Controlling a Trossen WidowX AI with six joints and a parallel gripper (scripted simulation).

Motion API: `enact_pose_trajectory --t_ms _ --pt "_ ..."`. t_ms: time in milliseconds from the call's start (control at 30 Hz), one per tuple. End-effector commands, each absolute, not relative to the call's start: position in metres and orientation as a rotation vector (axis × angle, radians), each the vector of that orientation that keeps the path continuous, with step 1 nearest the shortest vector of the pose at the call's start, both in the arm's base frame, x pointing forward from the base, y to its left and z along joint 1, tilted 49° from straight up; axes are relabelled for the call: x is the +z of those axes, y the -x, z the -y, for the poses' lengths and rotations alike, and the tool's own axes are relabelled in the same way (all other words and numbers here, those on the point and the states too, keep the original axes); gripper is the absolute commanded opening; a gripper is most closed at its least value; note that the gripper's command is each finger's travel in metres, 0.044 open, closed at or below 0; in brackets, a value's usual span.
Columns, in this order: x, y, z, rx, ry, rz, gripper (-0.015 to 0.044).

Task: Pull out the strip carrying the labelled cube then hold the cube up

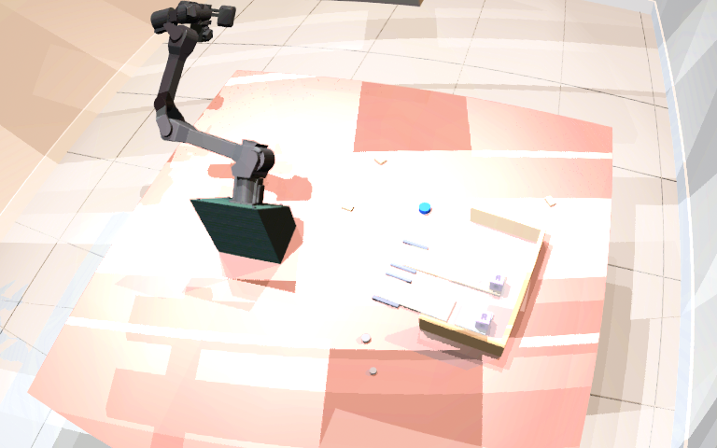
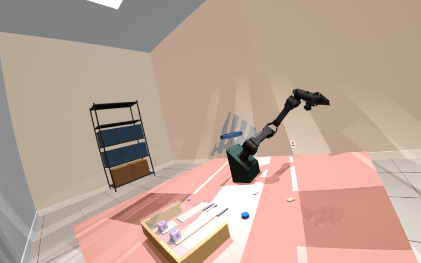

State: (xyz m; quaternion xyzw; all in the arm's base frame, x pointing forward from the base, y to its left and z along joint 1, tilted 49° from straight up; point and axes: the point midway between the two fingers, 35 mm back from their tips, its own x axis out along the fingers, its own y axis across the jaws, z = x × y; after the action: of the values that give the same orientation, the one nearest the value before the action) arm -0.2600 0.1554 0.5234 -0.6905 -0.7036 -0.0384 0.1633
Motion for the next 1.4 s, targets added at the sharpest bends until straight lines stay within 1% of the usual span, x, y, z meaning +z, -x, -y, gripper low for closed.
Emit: enact_pose_trajectory --t_ms 0,100,233,367,533,700,867,1067,1233,1367 --pt "0.524 0.259 -0.156 -0.106 1.968 2.003 0.0400" --pt "0.533 0.237 -0.158 -0.051 1.942 1.948 0.0400" --pt "0.556 0.173 -0.160 0.092 1.857 1.784 0.0400" --pt "0.569 0.131 -0.161 0.143 1.775 1.646 0.0400" --pt "0.578 0.043 -0.149 0.301 1.604 1.421 0.0400" --pt "0.571 -0.038 -0.131 0.421 1.434 1.214 0.0400" --pt "0.550 -0.117 -0.108 0.510 1.246 0.999 0.0400" --pt "0.505 -0.205 -0.072 0.580 0.983 0.735 0.0400" --pt "0.453 -0.266 -0.039 0.606 0.736 0.516 0.0400" --pt "0.402 -0.305 -0.012 0.604 0.524 0.342 0.0400"
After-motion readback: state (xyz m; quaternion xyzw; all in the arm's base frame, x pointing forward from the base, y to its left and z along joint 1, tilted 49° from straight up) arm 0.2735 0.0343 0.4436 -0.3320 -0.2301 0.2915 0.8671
